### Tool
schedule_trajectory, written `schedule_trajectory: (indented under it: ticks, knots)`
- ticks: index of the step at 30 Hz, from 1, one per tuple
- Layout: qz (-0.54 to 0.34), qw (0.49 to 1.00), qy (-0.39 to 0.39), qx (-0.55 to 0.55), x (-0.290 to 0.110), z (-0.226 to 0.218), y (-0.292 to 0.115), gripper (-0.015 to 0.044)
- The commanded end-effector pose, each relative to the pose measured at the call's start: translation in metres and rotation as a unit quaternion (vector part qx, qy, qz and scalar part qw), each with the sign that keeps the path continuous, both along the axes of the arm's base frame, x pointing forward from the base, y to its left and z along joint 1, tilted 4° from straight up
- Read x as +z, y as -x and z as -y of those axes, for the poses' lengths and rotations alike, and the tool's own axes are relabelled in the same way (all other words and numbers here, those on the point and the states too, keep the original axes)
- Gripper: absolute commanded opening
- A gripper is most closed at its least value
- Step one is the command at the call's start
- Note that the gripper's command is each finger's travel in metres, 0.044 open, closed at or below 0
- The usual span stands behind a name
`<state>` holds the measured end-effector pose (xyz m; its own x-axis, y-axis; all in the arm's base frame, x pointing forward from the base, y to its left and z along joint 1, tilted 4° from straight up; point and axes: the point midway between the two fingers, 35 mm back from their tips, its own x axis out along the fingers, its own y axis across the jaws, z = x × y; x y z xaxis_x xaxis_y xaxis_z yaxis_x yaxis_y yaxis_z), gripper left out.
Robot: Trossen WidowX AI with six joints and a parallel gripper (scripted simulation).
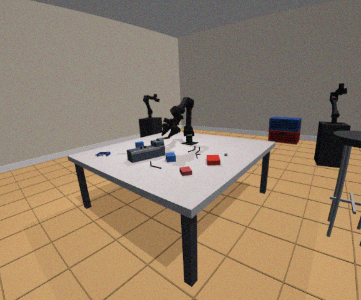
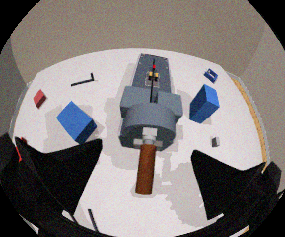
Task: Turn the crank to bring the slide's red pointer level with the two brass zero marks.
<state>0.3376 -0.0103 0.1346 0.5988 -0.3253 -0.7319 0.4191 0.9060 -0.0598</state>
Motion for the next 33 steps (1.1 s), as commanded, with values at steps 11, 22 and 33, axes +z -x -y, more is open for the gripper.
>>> schedule_trajectory:
  ticks: [11, 22, 33]
  knots:
    - [0.003, 1.000, 0.000, 0.000, 0.059, -0.002, -0.003, 0.0440]
    - [-0.023, 0.999, -0.026, 0.020, 0.065, 0.017, -0.039, 0.0440]
    - [-0.045, 0.996, -0.059, 0.048, 0.071, 0.053, -0.080, 0.0440]
